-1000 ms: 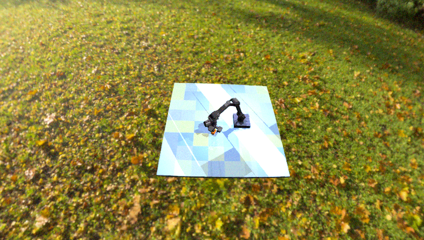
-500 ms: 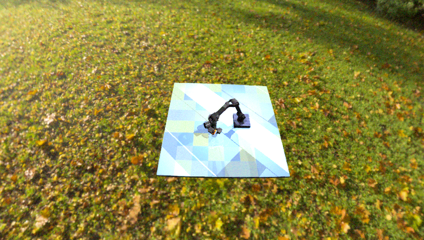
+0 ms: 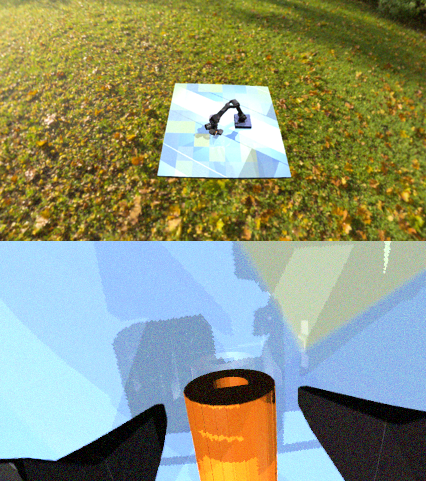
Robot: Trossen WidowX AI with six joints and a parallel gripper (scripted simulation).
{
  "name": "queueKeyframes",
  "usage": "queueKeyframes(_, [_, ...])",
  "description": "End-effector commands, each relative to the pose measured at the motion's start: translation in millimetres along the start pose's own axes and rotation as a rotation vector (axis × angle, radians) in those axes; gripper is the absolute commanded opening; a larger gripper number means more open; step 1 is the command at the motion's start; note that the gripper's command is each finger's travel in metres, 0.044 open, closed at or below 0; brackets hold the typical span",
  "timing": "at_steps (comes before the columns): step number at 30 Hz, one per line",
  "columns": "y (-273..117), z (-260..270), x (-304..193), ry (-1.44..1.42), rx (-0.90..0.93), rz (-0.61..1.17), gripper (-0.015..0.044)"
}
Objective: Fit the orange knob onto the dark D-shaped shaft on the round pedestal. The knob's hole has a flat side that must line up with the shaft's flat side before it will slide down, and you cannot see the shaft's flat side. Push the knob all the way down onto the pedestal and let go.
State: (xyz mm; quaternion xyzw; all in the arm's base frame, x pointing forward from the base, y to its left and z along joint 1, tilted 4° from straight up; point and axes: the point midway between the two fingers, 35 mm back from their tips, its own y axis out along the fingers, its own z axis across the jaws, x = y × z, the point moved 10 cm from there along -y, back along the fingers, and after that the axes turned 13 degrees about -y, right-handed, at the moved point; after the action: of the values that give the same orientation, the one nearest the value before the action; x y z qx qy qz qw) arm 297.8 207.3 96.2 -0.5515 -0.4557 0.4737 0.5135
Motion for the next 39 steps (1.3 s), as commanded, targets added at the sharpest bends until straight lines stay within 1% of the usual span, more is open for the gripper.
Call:
queueKeyframes(1, [1, 1, 0, -0.006, 0.005, -0.002, 0.0256])
queueKeyframes(2, [1, 1, 0, -0.006, 0.005, -0.002, 0.0240])
queueKeyframes(9, [1, 1, 0, -0.006, 0.005, -0.002, 0.0240])
queueKeyframes(18, [1, 1, 0, -0.006, 0.005, -0.002, 0.0181])
queueKeyframes(22, [1, 1, -1, -0.005, 0.003, -0.009, 0.0181])
queueKeyframes(39, [-5, 10, -44, 0.001, -0.061, -0.288, 0.0181])
